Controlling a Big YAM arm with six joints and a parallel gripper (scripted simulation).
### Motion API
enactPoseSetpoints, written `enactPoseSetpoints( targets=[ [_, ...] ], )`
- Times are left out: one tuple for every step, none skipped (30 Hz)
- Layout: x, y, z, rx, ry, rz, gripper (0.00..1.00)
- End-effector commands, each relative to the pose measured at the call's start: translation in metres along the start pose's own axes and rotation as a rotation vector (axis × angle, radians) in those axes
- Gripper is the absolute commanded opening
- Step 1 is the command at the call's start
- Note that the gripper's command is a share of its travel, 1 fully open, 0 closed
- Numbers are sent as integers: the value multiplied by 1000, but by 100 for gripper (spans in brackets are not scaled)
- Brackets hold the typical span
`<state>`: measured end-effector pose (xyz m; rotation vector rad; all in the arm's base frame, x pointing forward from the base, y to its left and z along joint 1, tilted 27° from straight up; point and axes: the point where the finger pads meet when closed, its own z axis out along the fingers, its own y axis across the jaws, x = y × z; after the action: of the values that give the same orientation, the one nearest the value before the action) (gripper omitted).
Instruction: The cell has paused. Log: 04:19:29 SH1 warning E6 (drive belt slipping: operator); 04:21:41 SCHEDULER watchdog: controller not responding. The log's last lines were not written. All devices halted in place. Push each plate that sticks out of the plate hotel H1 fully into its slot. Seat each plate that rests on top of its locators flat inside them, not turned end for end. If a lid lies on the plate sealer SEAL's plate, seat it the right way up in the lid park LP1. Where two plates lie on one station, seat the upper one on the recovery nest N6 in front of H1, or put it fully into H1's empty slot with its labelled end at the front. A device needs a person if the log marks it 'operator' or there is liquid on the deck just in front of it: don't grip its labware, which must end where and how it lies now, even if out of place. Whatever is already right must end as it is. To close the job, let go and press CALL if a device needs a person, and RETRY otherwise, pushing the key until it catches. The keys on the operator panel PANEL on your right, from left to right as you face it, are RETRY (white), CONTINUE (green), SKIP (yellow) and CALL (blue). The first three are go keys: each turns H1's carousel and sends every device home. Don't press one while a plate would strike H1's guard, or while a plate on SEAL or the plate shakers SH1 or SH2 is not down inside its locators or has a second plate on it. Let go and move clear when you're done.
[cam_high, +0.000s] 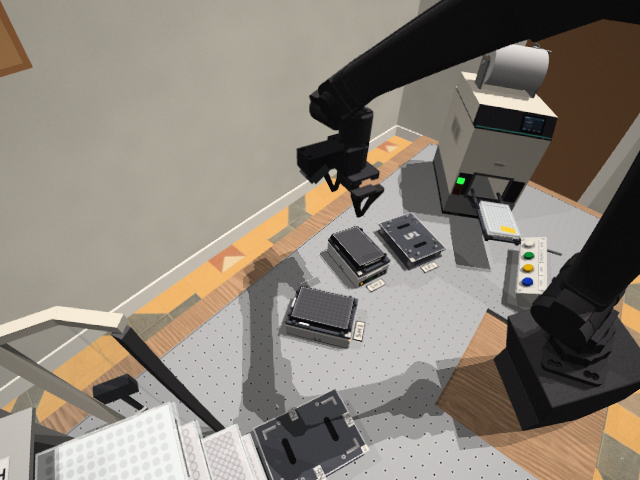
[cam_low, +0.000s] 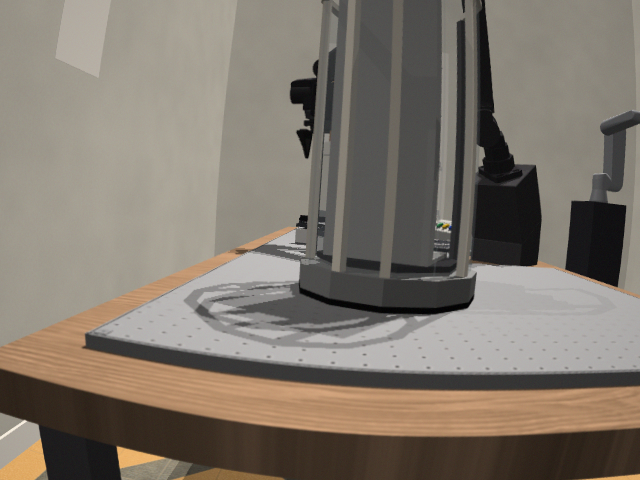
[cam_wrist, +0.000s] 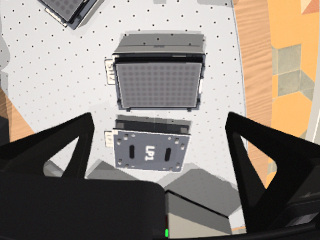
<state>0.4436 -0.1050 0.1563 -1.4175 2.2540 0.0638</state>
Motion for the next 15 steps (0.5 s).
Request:
enactPoseSetpoints(
  targets=[
    [-1, 1, 15, -6, 2, 6, 100],
    [-1, 1, 18, -6, 2, 6, 100],
    [0, 1, 20, -5, 3, 8, 100],
    [2, 0, 22, -4, 4, 12, 100],
    [2, 0, 25, -3, 4, 12, 100],
    [1, 1, 28, -4, 3, 9, 100],
    [-2, 1, 28, 0, 1, 3, 100],
    [-3, 1, 30, 3, 1, 2, 100],
    [-2, 1, 34, 0, 1, 3, 100],
    [-2, 1, 34, 0, 1, 3, 100],
    [-2, 1, 34, 0, 1, 3, 100],
    [2, -4, 25, 27, 2, 13, 100],
    [4, 0, 38, 2, 5, 16, 100],
    [0, 2, 44, -6, 3, 7, 100],
    [-1, 2, 47, -7, 2, 6, 100]
  ],
)
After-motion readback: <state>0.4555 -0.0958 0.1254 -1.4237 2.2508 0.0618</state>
